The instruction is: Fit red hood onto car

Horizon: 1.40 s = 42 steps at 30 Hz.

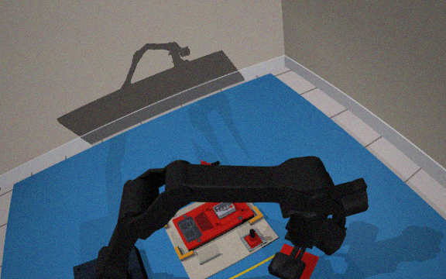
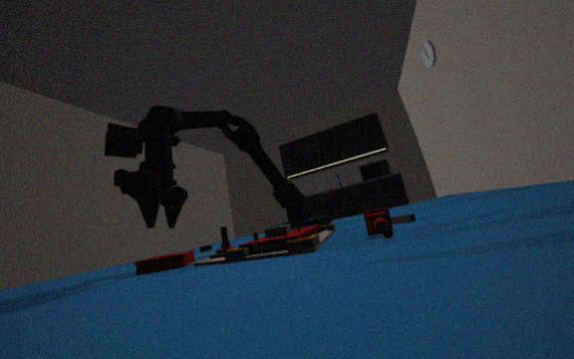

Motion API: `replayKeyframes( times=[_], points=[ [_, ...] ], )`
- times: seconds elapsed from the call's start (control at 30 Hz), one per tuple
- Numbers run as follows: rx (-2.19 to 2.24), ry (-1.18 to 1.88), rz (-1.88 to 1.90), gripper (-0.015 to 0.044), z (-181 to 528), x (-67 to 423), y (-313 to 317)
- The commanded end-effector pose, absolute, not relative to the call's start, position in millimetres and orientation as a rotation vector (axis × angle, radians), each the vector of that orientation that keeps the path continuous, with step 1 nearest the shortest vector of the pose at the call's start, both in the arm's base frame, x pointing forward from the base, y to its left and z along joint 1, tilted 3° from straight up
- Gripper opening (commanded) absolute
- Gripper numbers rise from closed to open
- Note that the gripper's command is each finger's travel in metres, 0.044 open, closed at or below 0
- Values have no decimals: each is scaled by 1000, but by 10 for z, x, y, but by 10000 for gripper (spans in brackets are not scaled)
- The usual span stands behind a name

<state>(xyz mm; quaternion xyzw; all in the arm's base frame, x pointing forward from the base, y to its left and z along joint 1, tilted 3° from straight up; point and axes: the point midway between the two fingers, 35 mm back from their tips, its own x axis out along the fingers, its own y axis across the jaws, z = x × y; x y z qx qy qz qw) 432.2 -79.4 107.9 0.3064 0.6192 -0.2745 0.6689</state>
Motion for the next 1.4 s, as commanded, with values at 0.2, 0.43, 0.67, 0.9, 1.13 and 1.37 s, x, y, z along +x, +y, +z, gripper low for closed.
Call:
replayKeyframes(
  times=[0.2, 0.43, 0.67, 0.9, 1.13, 1.37],
  points=[
    [697, 1404, -621, 440, 1007, 4319, -786],
    [697, 1404, -621, 440, 964, 4324, -785],
    [697, 1404, -621, 440, 921, 4328, -785],
    [697, 1404, -621, 440, 878, 4332, -785],
    [697, 1404, -621, 440, 835, 4334, -785],
    [697, 1404, -621, 440, 792, 4335, -785]
  ],
)
